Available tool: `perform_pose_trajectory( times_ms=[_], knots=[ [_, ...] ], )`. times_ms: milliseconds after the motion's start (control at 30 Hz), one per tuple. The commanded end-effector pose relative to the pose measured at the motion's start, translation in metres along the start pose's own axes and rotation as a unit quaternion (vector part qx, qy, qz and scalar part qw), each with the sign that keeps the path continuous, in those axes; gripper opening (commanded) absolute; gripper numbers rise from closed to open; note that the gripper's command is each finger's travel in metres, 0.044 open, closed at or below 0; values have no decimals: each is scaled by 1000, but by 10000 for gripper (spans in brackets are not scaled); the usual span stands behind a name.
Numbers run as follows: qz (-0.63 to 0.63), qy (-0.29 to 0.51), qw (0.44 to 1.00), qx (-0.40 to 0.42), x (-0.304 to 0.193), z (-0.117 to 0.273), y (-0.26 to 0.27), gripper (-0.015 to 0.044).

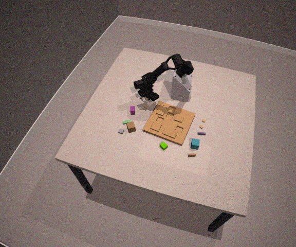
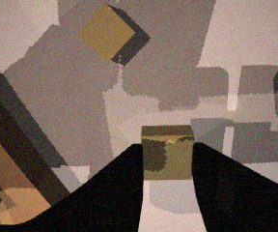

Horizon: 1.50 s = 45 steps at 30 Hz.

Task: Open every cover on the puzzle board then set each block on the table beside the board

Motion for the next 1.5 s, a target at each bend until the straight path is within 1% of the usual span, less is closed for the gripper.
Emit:
perform_pose_trajectory(
  times_ms=[0, 733, 1167, 1200, 1467],
  knots=[
    [-3, 0, 1000, 3, -1, -8, 1, 80],
    [-2, 2, 1000, 6, -7, -39, 1, 80],
    [1, 2, 1000, 3, -5, -36, 1, 421],
    [0, 2, 1000, 3, -5, -34, 1, 440],
    [-1, 1, 1000, 2, -3, -10, 1, 440]
  ],
)
Point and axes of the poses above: the point midway between the two fingers, 35 mm back from their tips, its own z axis back along the fingers, its own y axis across the jaws, x = y × z, the point moved 8 cm from there along z, back along the fingers, and after that the axes turned 10 degrees about z, right-handed, at the moved point
